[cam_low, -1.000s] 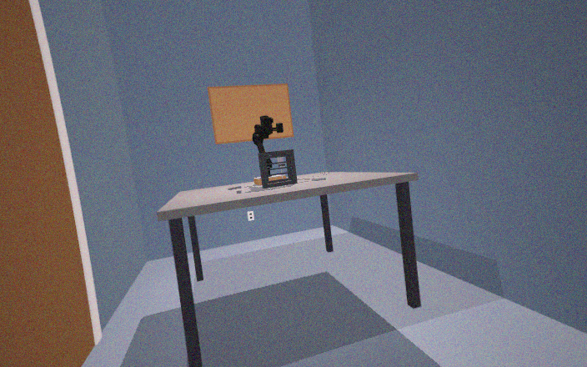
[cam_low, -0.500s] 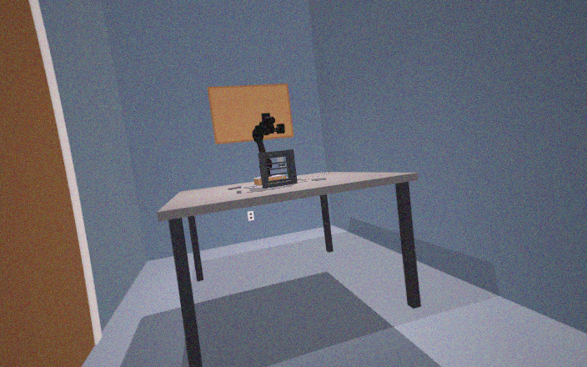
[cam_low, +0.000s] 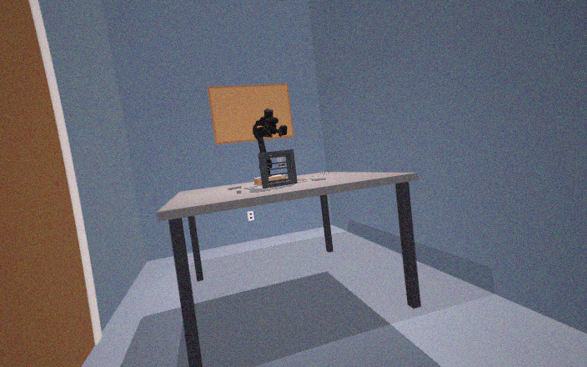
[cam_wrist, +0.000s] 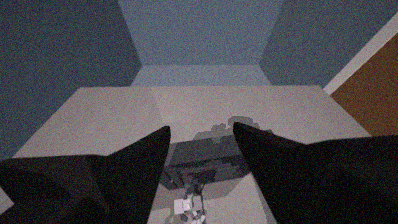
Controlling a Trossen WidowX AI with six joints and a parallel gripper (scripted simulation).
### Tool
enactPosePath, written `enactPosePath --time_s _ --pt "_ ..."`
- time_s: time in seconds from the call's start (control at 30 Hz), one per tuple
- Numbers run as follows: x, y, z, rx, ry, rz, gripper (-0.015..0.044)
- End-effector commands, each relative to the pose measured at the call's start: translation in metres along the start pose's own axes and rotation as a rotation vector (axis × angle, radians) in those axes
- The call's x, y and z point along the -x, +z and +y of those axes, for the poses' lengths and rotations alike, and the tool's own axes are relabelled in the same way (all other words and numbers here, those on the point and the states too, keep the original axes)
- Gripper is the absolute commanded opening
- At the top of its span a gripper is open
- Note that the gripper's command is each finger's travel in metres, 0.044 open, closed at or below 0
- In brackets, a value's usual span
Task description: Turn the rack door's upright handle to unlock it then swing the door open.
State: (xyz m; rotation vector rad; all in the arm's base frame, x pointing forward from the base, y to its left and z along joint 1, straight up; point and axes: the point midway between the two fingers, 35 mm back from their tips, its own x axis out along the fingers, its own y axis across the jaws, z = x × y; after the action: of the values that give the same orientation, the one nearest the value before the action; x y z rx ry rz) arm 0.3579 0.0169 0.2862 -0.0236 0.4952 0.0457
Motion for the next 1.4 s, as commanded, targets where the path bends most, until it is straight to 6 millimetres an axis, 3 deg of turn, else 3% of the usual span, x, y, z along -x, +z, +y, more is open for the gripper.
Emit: enactPosePath --time_s 0.0,0.67,1.37 --pt "-0.007 -0.004 0.002 0.009 0.006 0.09 0.0284" --pt "-0.022 -0.035 0.012 0.037 0.032 0.53 0.0284" --pt "-0.01 -0.063 0.02 0.072 0.053 0.979 0.0284"
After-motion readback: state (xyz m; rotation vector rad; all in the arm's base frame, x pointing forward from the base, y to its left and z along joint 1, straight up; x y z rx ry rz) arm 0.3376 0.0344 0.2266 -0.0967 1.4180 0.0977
